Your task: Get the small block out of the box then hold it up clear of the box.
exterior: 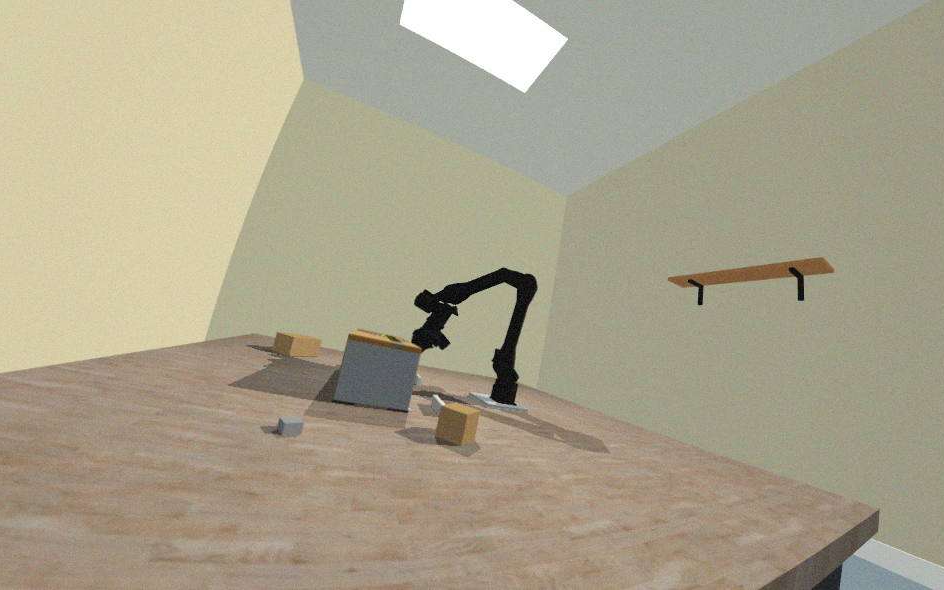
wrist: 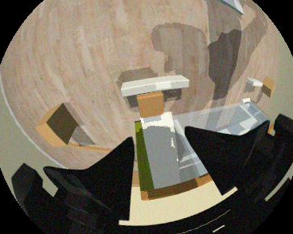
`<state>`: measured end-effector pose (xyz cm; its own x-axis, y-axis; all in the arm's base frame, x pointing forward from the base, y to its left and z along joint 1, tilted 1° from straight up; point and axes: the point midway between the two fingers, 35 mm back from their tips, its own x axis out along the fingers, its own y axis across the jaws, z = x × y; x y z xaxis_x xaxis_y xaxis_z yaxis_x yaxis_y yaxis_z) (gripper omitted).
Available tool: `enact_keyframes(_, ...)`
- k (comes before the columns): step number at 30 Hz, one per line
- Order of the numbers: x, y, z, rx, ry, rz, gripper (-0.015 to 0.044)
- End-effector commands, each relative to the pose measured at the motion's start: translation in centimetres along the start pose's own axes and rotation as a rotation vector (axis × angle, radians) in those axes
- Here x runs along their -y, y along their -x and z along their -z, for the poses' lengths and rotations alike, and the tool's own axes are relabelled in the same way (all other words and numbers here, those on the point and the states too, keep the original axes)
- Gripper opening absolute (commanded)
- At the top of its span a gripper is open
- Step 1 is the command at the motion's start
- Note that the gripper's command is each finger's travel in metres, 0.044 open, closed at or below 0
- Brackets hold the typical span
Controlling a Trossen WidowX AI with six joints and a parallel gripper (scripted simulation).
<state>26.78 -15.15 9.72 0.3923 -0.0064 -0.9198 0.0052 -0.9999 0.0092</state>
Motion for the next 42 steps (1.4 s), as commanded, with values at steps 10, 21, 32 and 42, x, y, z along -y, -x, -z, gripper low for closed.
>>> enact_keyframes(10, -0.1, -1.8, -0.5, -0.014, 0.001, -0.005, 0.0285)
enact_keyframes(21, -0.2, -3.4, -1.2, -0.014, 0.001, -0.005, 0.0285)
enact_keyframes(32, -0.1, -5.0, -1.9, -0.013, 0.001, -0.005, 0.0285)
enact_keyframes(42, 0.0, -6.0, -2.5, -0.013, 0.001, -0.005, 0.0259)
